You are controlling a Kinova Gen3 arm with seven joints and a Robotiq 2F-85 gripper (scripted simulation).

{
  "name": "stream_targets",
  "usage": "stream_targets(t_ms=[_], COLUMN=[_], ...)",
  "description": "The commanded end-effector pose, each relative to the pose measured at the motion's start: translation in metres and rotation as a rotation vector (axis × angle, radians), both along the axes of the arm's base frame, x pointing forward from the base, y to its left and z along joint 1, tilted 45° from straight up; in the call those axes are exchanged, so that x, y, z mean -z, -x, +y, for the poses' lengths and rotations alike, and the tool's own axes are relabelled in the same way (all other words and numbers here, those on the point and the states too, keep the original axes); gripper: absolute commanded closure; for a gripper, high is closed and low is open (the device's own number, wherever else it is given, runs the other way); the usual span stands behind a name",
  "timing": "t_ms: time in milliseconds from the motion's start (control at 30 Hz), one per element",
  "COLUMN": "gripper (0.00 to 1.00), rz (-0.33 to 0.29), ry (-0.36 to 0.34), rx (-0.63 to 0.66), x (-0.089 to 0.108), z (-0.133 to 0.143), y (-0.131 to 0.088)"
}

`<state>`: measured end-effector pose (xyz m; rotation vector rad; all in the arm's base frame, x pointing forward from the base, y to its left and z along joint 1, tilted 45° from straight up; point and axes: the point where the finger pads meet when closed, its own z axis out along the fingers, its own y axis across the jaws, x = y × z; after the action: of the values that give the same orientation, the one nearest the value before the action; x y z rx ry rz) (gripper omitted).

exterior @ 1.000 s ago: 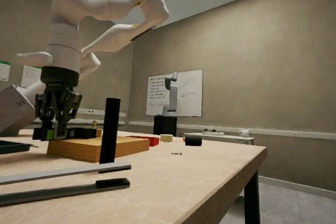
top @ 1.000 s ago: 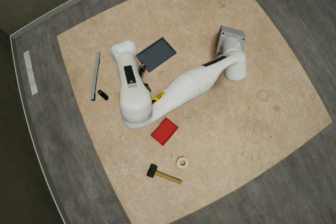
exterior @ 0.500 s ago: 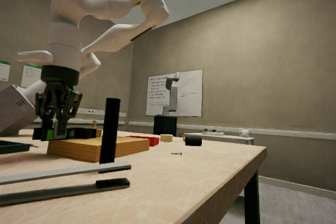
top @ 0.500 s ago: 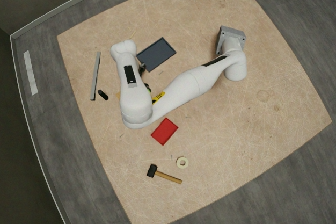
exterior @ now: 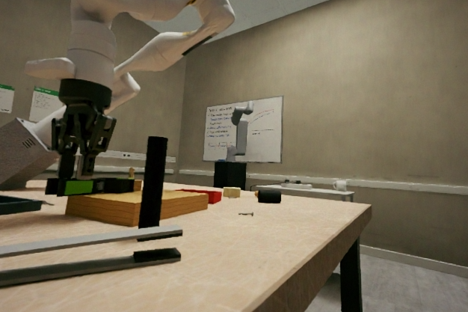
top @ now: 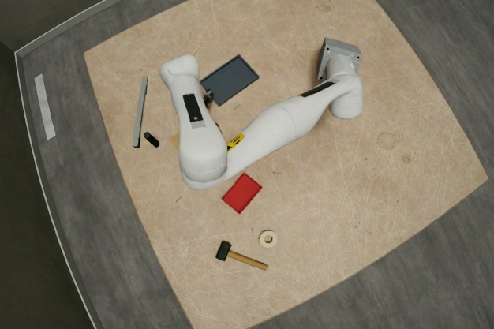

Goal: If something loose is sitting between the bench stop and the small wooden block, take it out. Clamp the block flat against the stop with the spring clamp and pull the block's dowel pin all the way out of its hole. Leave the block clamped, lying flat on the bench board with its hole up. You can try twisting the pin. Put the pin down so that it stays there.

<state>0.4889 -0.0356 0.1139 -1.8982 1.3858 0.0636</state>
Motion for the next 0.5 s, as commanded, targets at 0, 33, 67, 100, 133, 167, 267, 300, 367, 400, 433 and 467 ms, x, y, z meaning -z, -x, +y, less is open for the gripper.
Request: stream_targets(t_ms=[0, 33, 67, 100, 133, 167, 267, 300, 367, 400, 433, 467], gripper=[0.46, 0.46, 0.46, 0.46, 0.46, 0.46, 0.46, 0.46, 0.46, 0.46, 0.46, 0.46], rz=[-0.001, -0.001, -0.001, -0.001, -0.001, -0.001, -0.001, -0.001, -0.001, -0.001, -0.001, -0.001], ry=[0.001, 0.001, 0.001, 0.001, 0.001, 0.001, 0.001, 0.001, 0.001, 0.001, 0.001, 0.001], rx=[0.001, 0.001, 0.001, 0.001, 0.001, 0.001, 0.001, 0.001, 0.001, 0.001, 0.001, 0.001], x=[-0.004, -0.005, -0.007, -0.009, -0.010, -0.012, -0.017, -0.019, -0.019, -0.021, -0.023, -0.024], z=[-0.004, -0.005, -0.007, -0.008, -0.009, -0.011, -0.015, -0.017, -0.017, -0.018, -0.020, -0.021], y=[0.002, 0.003, 0.004, 0.004, 0.005, 0.006, 0.009, 0.010, 0.010, 0.011, 0.012, 0.013])
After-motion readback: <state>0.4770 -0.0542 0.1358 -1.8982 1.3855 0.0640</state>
